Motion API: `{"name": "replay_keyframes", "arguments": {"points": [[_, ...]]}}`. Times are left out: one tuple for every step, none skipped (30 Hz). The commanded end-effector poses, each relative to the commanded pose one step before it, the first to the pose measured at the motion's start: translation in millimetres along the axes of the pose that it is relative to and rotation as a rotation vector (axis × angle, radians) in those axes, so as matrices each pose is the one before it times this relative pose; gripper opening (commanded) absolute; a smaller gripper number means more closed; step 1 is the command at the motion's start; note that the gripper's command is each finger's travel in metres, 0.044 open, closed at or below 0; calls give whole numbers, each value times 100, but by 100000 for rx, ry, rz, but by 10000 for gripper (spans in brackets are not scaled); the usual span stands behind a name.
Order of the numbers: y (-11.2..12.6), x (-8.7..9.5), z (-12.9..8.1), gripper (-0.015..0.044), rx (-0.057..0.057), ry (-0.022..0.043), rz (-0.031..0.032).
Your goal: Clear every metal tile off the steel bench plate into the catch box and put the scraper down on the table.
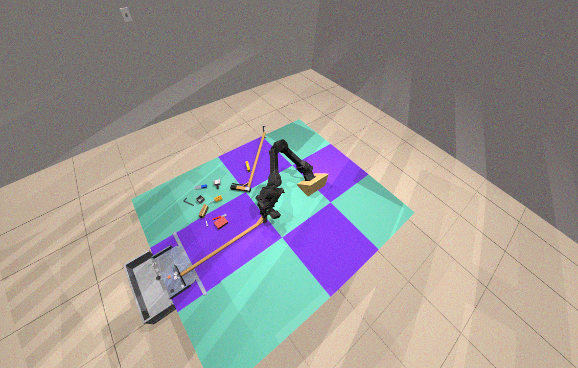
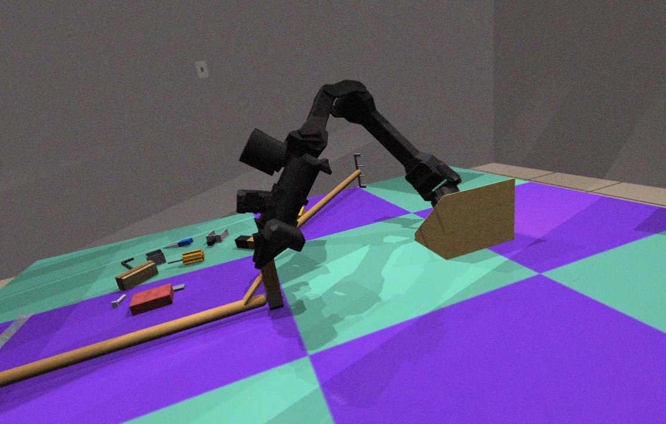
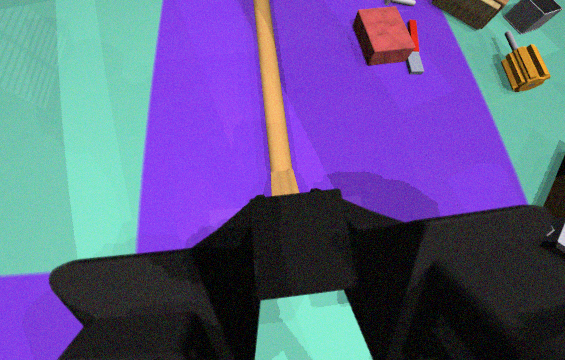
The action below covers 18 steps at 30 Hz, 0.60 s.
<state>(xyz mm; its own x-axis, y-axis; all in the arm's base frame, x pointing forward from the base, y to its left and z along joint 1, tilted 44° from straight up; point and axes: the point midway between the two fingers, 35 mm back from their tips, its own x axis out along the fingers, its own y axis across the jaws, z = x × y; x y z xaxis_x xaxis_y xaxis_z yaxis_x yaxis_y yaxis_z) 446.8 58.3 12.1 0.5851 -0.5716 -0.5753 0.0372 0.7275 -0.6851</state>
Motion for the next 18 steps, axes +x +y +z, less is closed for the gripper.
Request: {"name": "replay_keyframes", "arguments": {"points": [[117, 131, 991, 0, 22, -1092, 539], [0, 90, 137, 0, 7, -4, -1], [0, 90, 136, 0, 7, -5, -1], [0, 91, 136, 0, 7, -5, -1], [-1, 91, 135, 0, 7, -5, -1], [-1, 91, 135, 0, 7, -5, -2], [-1, 91, 134, 0, 7, -5, -2], [-2, 92, 133, 0, 7, -6, -2], [-2, 92, 133, 0, 7, -6, -2], [-3, 92, 132, 0, 7, -6, -2], [-3, 92, 132, 0, 7, -6, -3], [-3, 92, 131, 0, 6, -6, -3], [-4, 93, 130, 0, 6, -6, -3], [-4, 93, 130, 0, 6, -7, -3], [-4, 93, 129, 0, 6, -7, -3], [-5, 93, 129, 0, 6, -7, -4], [-5, 94, 128, 0, 6, -7, -4], [-5, 94, 127, 0, 6, -7, -4]]}}
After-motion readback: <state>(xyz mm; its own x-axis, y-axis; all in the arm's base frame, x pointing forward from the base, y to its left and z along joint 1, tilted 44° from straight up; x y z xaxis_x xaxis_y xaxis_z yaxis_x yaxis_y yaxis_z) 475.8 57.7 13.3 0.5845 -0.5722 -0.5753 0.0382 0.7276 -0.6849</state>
